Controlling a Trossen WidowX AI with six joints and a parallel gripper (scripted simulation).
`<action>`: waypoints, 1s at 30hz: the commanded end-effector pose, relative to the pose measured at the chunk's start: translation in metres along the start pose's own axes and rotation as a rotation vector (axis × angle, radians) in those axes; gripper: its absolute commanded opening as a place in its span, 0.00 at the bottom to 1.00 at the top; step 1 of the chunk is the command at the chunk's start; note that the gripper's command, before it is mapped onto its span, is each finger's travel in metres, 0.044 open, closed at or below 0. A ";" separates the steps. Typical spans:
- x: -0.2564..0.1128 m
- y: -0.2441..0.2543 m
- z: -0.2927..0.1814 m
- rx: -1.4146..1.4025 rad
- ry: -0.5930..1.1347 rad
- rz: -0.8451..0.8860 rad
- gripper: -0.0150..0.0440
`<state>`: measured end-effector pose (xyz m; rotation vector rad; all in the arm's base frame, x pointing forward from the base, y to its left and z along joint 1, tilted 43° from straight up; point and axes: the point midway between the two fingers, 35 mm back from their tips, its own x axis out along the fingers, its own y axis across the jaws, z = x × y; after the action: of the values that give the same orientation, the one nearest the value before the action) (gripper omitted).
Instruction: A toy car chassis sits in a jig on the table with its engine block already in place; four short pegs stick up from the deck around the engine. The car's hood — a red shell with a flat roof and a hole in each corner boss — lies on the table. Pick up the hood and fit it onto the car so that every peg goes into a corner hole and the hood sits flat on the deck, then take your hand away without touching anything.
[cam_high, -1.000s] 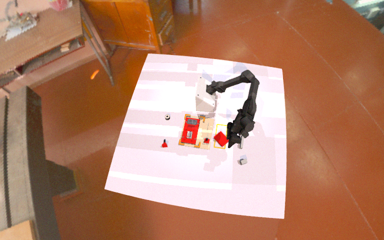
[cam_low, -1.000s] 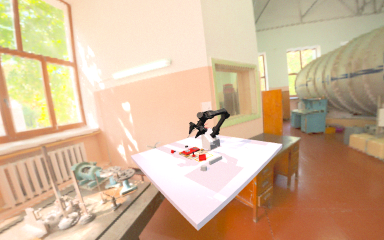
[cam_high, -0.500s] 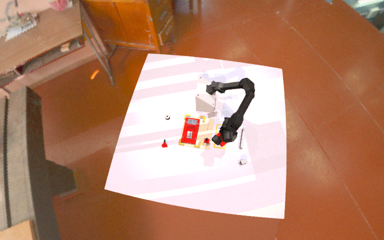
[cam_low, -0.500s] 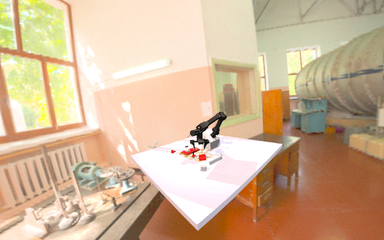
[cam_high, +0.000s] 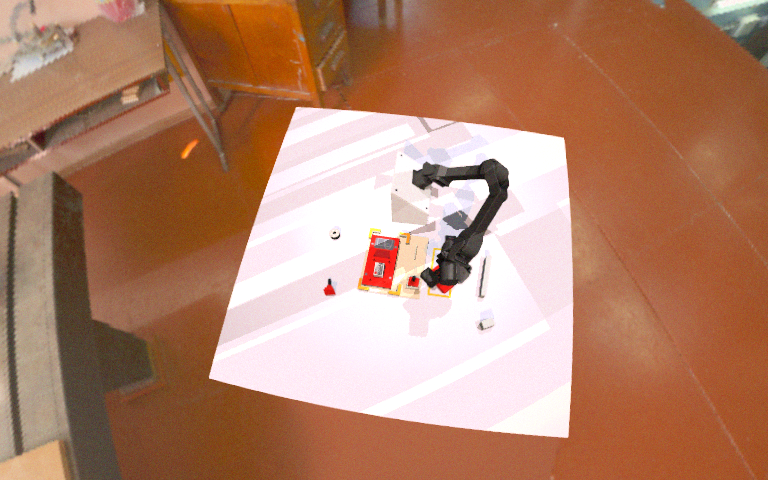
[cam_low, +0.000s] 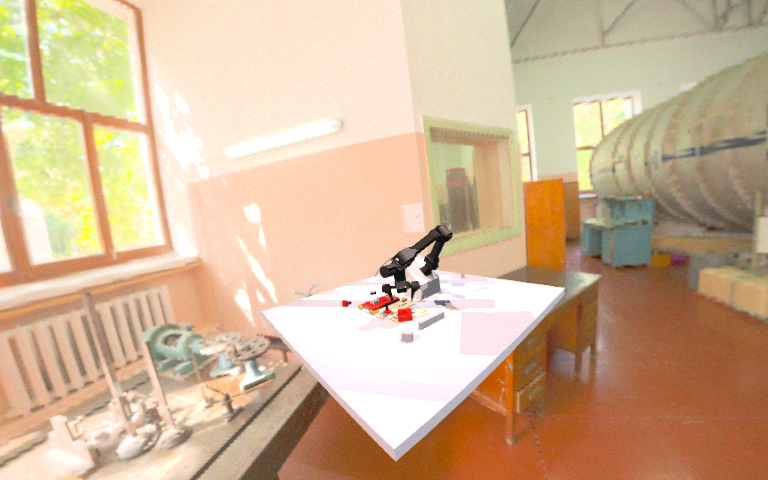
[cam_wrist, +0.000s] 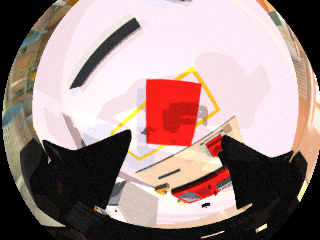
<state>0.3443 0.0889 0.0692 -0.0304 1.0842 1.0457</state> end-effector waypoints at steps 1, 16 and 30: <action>0.003 0.001 0.000 0.007 -0.002 0.005 1.00; 0.014 0.001 0.000 0.007 -0.001 0.005 1.00; 0.024 0.002 0.000 0.007 -0.002 0.005 1.00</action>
<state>0.3460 0.1046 0.0547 -0.0281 1.0813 1.0471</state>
